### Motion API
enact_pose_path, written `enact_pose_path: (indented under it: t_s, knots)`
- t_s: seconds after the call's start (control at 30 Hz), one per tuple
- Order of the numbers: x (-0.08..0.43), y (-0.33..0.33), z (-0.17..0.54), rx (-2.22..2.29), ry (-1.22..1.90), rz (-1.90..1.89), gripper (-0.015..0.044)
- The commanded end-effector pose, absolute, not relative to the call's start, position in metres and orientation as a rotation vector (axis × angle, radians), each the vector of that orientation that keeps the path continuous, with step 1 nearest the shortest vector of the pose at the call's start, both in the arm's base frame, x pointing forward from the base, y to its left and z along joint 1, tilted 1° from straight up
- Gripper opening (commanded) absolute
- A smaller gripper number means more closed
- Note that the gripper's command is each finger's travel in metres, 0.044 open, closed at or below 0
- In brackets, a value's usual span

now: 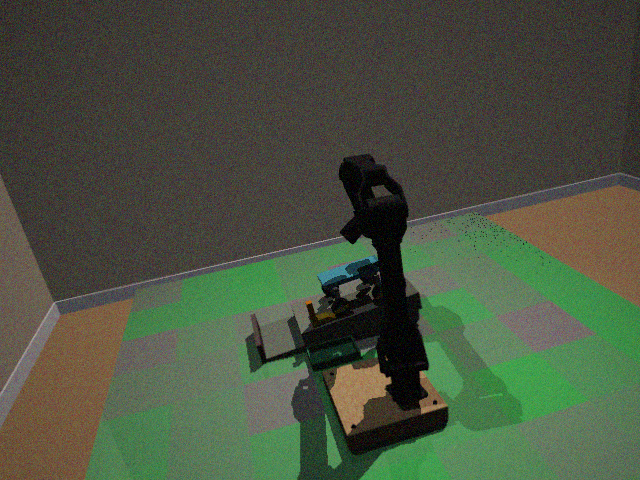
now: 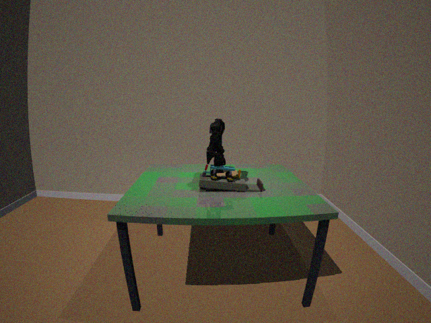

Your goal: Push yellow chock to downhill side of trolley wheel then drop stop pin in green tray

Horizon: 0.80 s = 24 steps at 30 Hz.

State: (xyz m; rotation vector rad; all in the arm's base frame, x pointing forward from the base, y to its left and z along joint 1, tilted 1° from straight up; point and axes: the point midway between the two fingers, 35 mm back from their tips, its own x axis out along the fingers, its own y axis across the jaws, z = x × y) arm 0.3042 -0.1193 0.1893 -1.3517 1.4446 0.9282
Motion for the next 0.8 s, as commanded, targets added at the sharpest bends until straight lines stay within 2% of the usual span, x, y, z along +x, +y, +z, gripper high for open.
enact_pose_path:
  t_s: [0.0,0.77]
  knots:
    - [0.303,-0.122,0.182,-1.354,1.449,0.933,0.019]
    - [0.305,-0.13,0.158,-1.355,1.45,0.933,0.019]
